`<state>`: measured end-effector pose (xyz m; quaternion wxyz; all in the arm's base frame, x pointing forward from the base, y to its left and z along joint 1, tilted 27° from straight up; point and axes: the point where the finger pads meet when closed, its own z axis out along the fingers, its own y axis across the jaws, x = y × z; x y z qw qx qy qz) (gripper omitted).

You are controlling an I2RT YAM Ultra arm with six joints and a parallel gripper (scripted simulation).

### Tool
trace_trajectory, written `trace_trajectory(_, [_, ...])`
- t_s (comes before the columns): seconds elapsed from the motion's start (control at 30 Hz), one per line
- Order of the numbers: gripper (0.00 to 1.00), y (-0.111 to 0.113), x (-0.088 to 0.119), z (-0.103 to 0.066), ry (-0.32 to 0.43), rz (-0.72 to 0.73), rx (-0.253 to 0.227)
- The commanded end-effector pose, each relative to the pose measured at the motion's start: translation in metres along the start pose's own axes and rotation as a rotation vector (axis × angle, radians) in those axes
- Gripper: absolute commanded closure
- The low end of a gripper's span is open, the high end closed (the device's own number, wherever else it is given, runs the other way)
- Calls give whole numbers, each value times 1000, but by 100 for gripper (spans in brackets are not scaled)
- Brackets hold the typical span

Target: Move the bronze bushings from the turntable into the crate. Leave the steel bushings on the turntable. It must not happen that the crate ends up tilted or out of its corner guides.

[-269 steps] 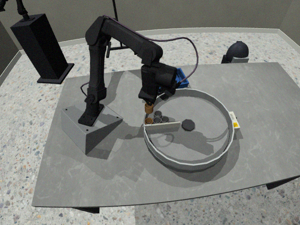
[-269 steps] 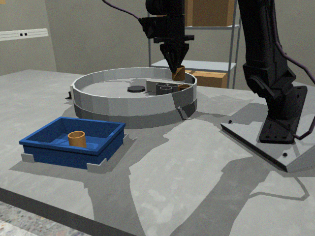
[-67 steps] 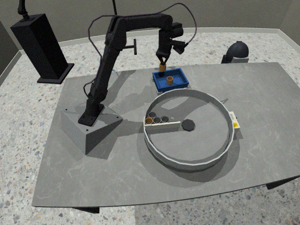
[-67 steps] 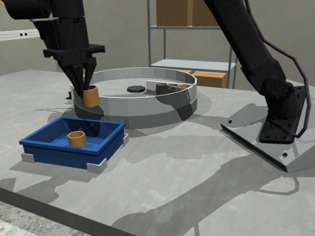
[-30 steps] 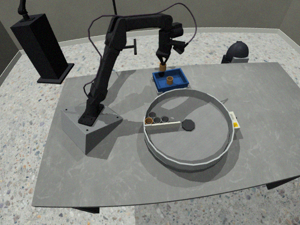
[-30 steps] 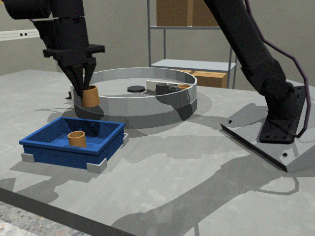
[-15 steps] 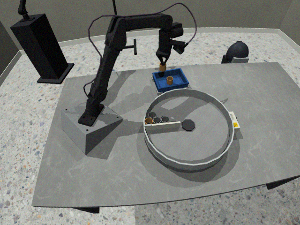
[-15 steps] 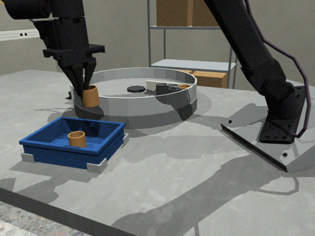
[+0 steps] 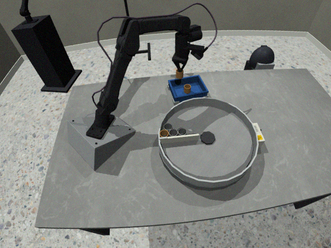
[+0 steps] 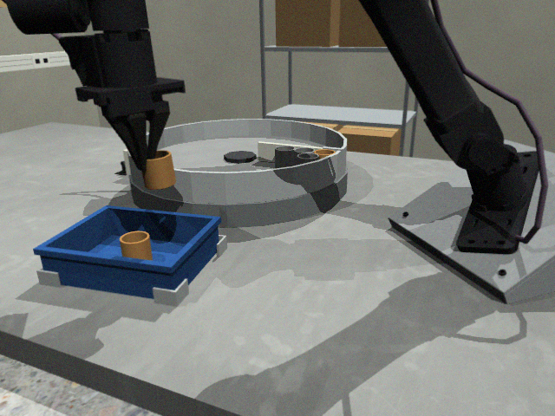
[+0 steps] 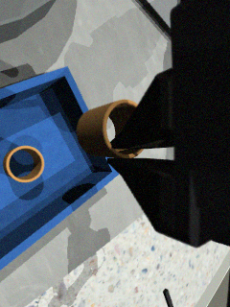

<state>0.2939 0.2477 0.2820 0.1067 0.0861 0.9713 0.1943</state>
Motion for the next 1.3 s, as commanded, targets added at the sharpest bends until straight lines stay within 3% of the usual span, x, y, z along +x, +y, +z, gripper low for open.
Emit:
trace_trajectory(0.0, [100,-1,-1,-14,-39,1,-18])
trace_trajectory(0.3, [100,1,2,-3,-35,-4,-20])
trace_trajectory(0.57, [100,1,1,41,-36,-2,-20])
trace_trajectory(0.67, [100,-2,0,62,-21,5,0])
trace_trajectory(0.8, [100,-1,-1,58,-30,5,-10])
trace_trajectory(0.83, [100,10,-7,42,-66,-4,-52])
trace_trajectory(1.27, [100,8,-5,42,-57,-5,-42])
